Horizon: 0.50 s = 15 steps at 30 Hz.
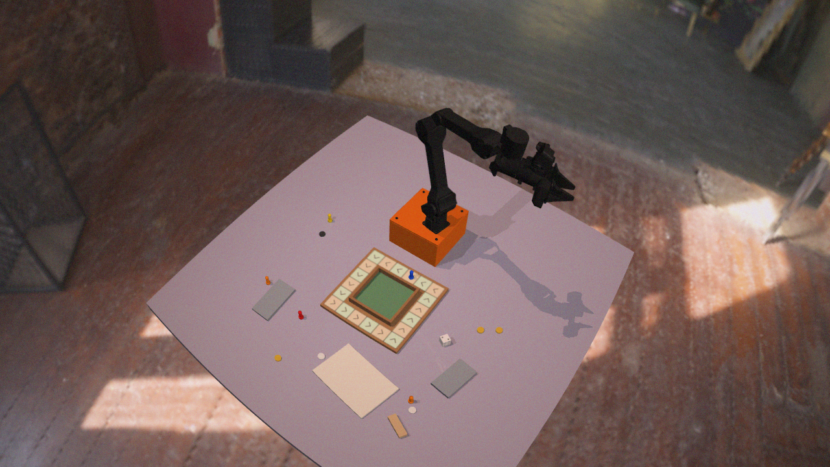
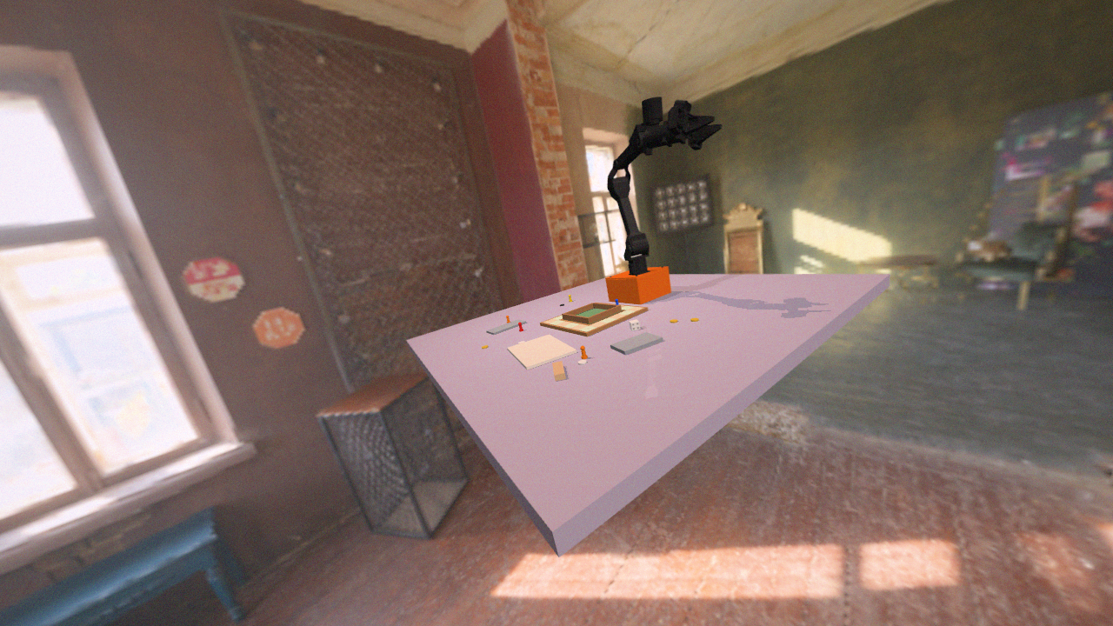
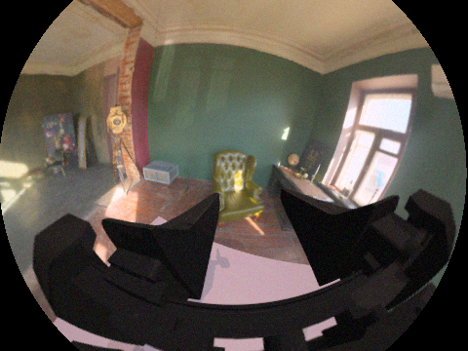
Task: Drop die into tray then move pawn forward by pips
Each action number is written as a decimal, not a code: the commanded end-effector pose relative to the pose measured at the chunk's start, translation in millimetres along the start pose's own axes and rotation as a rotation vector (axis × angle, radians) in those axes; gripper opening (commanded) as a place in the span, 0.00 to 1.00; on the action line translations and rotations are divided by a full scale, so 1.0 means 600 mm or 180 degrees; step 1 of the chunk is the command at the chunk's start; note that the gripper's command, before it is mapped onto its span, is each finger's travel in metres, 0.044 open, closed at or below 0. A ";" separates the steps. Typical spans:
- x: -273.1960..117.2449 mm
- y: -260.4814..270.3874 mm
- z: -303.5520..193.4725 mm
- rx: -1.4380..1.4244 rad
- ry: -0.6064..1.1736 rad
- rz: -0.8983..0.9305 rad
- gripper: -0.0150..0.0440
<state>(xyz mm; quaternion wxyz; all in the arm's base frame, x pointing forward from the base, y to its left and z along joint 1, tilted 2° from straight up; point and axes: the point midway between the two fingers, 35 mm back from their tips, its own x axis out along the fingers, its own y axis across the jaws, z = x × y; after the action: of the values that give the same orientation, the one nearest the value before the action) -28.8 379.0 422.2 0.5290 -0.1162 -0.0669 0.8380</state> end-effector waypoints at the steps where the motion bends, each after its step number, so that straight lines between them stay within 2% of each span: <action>1: 0.023 -0.061 -0.107 0.0906 0.0541 -0.0340 0.72; 9: 0.013 -0.150 -0.300 0.2490 0.1323 -0.1133 0.72; 15: -0.029 -0.196 -0.460 0.3725 0.1901 -0.2027 0.72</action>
<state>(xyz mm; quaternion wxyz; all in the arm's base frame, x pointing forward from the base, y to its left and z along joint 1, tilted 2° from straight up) 122.1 421.8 232.2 0.6954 -0.0377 0.4241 0.5789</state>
